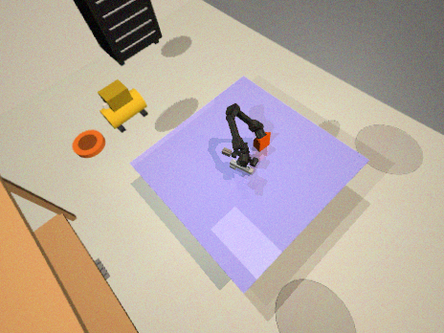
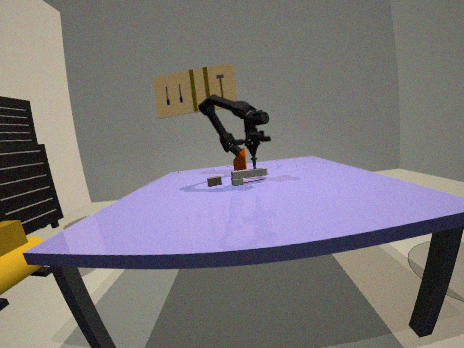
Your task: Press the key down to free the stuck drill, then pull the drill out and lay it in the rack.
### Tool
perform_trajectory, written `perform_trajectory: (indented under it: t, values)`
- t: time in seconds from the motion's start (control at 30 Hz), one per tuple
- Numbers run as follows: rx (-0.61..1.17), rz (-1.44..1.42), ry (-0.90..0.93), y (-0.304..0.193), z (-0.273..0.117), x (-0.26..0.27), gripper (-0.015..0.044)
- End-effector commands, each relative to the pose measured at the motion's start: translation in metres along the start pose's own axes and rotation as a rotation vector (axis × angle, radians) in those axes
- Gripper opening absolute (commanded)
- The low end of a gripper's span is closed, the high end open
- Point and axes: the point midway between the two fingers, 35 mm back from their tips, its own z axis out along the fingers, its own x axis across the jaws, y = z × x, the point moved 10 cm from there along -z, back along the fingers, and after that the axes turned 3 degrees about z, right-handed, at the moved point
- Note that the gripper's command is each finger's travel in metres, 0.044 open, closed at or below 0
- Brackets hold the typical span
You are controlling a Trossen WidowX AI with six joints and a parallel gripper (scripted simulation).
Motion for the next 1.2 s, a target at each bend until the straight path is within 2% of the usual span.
perform_trajectory:
  t: [0.0,1.17]
  values:
    - [0.005,-0.003,-0.005,0.001,0.005,0.000,0.0000]
    - [0.006,-0.003,-0.006,-0.002,0.016,-0.002,0.0000]
